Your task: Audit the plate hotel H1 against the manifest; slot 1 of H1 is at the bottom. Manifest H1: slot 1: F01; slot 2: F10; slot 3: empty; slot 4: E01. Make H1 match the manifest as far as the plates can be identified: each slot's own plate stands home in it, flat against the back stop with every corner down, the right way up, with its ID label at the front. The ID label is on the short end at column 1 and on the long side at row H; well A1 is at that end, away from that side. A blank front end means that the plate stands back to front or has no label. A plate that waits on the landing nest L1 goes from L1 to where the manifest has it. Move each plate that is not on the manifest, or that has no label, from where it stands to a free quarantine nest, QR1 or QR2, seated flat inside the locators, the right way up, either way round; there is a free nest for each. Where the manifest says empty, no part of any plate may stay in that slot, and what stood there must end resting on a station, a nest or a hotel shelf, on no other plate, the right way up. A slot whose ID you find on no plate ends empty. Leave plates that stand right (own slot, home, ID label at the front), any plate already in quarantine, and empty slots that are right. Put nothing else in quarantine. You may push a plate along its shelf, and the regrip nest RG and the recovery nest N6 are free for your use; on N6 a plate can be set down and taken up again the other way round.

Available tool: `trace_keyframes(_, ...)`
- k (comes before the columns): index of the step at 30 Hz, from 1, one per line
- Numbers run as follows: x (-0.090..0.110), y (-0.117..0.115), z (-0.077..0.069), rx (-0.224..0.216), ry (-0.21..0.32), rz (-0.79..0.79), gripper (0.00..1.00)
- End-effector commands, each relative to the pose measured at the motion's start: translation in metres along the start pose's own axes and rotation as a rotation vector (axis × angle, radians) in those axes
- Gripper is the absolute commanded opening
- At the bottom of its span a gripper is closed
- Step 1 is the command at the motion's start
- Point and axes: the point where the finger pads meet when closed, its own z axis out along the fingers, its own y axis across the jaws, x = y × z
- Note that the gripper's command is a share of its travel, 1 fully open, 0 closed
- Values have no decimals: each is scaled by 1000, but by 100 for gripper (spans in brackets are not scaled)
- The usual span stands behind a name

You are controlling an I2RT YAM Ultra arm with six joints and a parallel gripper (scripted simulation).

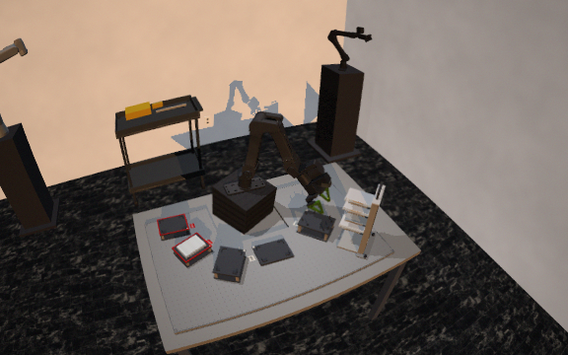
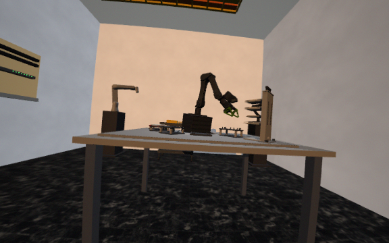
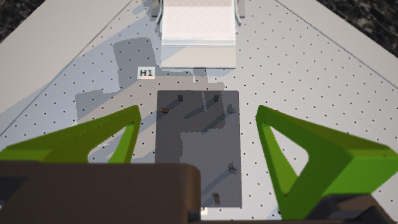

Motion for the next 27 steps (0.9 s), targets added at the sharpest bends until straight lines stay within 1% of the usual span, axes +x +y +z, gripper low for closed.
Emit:
trace_keyframes(1, -8, 1, 1, -3, -37, 7, 100)
trace_keyframes(27, 19, 1, 30, -3, -37, 7, 100)
